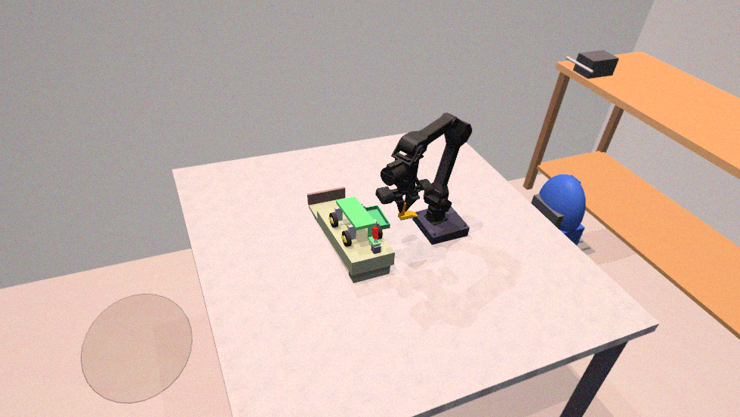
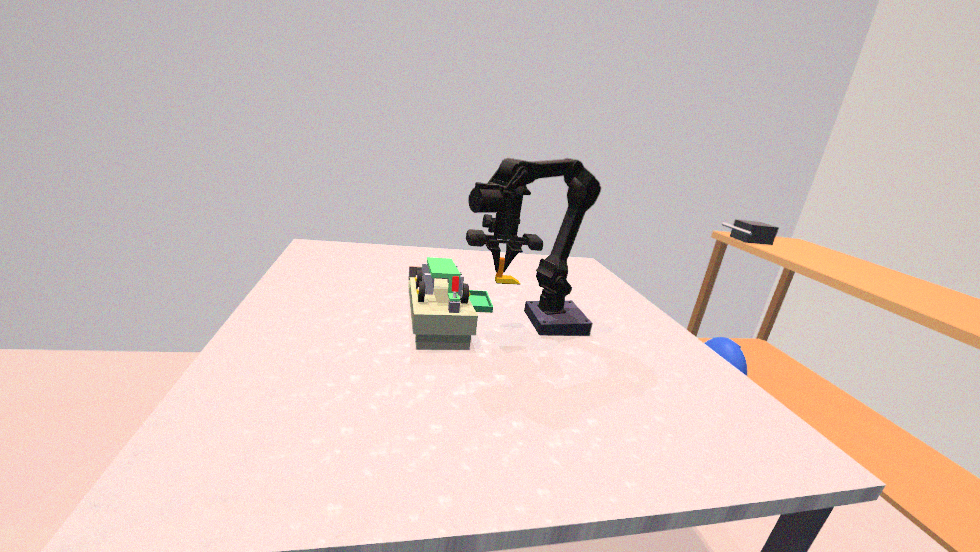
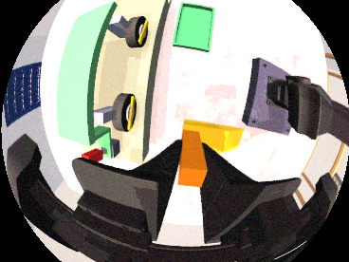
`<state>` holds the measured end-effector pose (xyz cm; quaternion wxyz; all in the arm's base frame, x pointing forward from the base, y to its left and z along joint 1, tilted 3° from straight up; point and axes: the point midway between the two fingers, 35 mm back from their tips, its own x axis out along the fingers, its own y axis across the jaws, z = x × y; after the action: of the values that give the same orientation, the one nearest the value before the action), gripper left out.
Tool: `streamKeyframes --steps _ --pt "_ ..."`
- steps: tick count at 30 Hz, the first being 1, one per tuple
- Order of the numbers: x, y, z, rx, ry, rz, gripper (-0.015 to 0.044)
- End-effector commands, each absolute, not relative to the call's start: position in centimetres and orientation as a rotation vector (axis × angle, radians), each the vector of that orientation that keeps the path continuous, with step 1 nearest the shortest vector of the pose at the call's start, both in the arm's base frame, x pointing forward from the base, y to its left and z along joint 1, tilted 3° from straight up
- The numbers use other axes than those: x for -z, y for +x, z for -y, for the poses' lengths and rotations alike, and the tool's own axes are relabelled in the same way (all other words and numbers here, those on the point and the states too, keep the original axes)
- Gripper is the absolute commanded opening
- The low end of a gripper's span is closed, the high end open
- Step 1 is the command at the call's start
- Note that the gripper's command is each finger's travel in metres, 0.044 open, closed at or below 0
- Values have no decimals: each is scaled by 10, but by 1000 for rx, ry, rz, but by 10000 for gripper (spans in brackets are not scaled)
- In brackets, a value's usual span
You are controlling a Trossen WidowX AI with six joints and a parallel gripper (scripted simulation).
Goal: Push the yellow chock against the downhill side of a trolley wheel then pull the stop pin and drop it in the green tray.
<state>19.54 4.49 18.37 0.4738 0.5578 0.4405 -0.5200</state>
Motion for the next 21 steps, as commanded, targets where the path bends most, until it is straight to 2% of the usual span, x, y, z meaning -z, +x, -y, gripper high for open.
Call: streamKeyframes --steps 1,21 --pt "-183 196 -36 1266 1365 -1083 0" --pt "-180 202 25 1267 1361 -1078 0"
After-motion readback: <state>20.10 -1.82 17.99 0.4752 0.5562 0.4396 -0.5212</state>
